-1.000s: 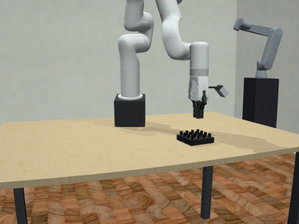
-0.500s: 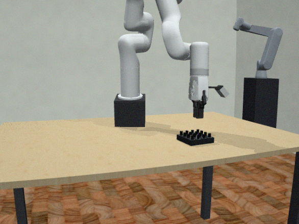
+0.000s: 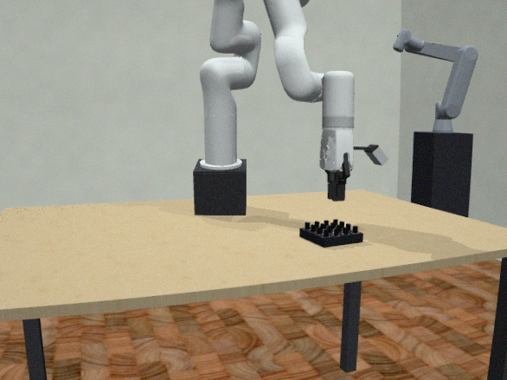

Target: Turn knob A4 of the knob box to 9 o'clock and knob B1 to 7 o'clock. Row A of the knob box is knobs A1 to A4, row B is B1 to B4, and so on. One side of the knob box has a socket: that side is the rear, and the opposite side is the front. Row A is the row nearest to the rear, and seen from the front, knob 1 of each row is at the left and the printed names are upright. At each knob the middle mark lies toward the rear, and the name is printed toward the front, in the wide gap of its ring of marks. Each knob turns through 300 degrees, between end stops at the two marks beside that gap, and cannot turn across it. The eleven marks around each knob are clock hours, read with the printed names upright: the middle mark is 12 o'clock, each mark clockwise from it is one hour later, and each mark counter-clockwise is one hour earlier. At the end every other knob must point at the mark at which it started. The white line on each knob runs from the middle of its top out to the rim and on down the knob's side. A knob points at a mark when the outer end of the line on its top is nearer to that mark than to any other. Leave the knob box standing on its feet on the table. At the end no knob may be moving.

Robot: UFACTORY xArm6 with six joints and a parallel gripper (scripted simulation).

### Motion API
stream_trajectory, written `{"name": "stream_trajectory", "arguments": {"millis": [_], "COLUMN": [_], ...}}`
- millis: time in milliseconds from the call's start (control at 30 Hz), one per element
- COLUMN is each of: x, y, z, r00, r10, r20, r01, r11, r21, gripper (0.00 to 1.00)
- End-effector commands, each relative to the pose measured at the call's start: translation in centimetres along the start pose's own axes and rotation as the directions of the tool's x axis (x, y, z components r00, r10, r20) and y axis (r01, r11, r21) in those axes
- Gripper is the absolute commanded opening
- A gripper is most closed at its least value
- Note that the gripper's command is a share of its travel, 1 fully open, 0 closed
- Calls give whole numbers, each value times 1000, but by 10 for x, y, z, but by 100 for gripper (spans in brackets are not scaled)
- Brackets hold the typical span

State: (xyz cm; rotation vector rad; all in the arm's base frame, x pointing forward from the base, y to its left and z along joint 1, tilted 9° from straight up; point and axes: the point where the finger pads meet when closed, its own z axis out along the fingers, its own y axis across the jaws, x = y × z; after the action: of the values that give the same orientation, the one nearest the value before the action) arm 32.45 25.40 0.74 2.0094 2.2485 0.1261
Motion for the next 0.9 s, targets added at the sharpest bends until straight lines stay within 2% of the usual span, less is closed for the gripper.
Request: {"name": "stream_trajectory", "arguments": {"millis": [0, 500, 867], "x": [1, 1, 1], "y": [1, 1, 1], "z": [-1, 0, 10], "r00": [1000, 1000, 1000], "r10": [0, 0, 0], "r20": [-2, -2, -1], "r01": [0, 0, 0], "r11": [1000, 1000, 1000], "r21": [-3, -3, -4], "gripper": [19, 19, 19]}}
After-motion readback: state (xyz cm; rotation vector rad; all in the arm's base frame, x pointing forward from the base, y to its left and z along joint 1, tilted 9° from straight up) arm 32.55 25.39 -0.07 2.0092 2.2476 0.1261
